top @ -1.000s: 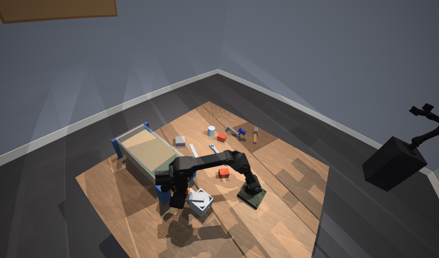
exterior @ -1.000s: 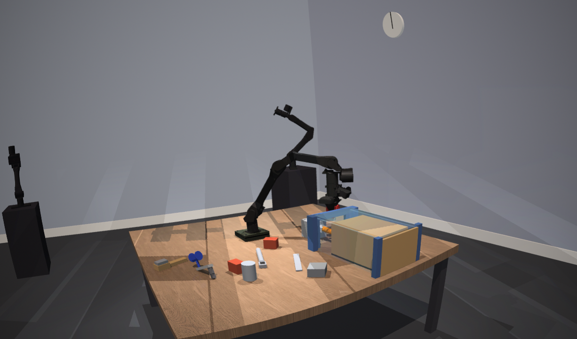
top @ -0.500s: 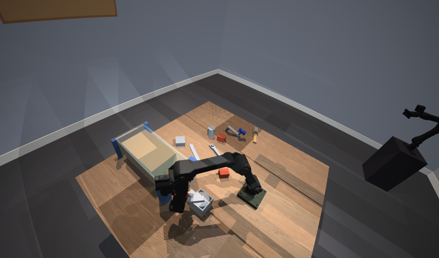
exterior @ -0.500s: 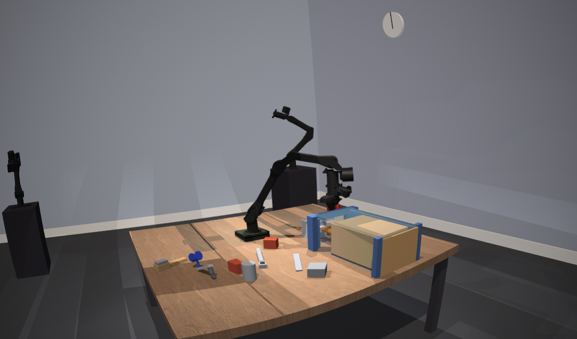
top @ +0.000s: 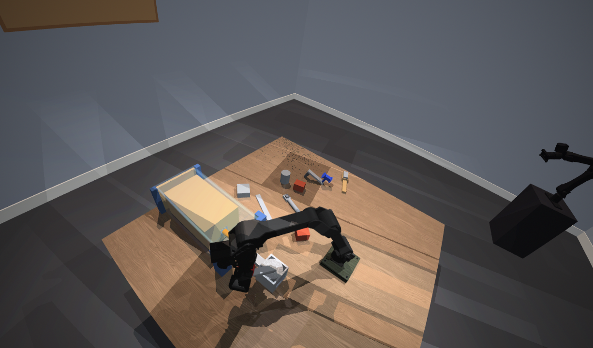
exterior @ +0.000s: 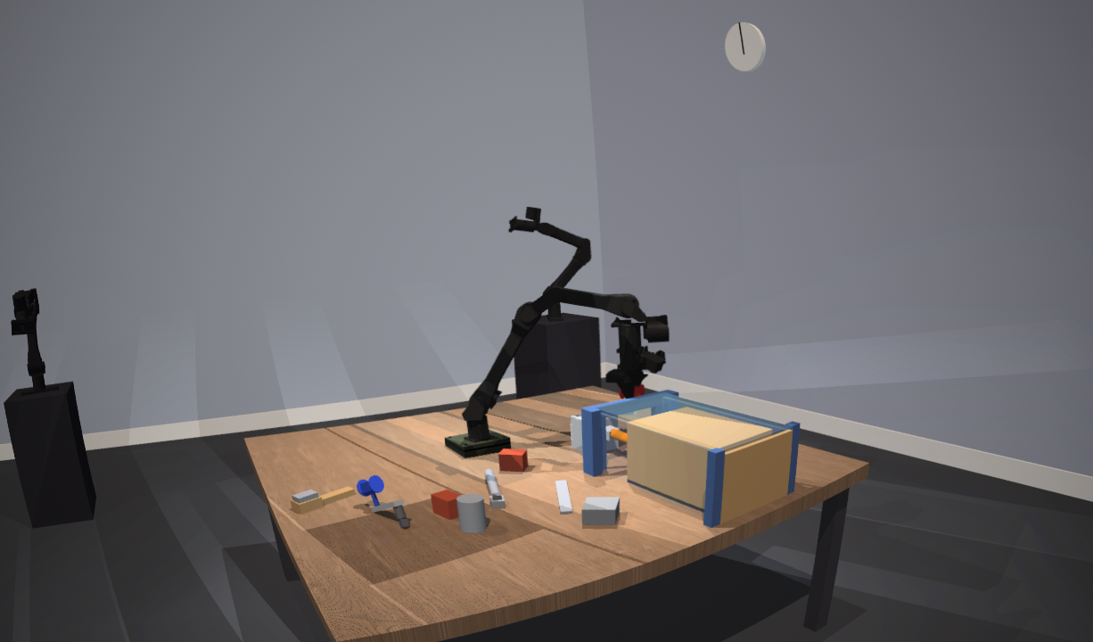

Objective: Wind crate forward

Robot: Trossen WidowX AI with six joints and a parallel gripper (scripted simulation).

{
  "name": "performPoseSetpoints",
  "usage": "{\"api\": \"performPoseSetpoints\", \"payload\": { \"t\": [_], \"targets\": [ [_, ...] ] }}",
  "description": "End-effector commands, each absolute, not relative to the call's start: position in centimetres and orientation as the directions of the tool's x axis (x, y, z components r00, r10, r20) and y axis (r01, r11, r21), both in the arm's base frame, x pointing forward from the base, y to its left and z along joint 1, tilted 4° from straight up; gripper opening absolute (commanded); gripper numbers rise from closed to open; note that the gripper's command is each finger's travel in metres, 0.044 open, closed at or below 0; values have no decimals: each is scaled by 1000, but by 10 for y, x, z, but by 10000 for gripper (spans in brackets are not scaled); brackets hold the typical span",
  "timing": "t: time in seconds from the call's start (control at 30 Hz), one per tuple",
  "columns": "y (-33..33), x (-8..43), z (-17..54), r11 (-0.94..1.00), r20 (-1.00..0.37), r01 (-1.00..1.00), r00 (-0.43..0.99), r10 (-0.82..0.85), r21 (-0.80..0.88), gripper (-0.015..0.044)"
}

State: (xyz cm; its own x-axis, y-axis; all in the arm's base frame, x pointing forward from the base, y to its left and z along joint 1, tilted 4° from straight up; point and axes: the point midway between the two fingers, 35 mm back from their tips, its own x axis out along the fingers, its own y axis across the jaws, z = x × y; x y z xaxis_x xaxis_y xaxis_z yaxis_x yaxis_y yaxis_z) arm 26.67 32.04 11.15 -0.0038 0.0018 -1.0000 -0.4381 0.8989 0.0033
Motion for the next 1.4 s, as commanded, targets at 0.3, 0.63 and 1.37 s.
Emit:
{"api": "performPoseSetpoints", "payload": {
  "t": [0.3, 0.63, 1.37],
  "targets": [
    [337, 231, 110, 884, -999, -467, -44, 11, 30, 0],
    [339, 218, 111, 884, -999, -467, -45, 11, 31, 0],
    [339, 190, 112, 884, -999, -467, -48, 11, 32, 0]
  ]
}}
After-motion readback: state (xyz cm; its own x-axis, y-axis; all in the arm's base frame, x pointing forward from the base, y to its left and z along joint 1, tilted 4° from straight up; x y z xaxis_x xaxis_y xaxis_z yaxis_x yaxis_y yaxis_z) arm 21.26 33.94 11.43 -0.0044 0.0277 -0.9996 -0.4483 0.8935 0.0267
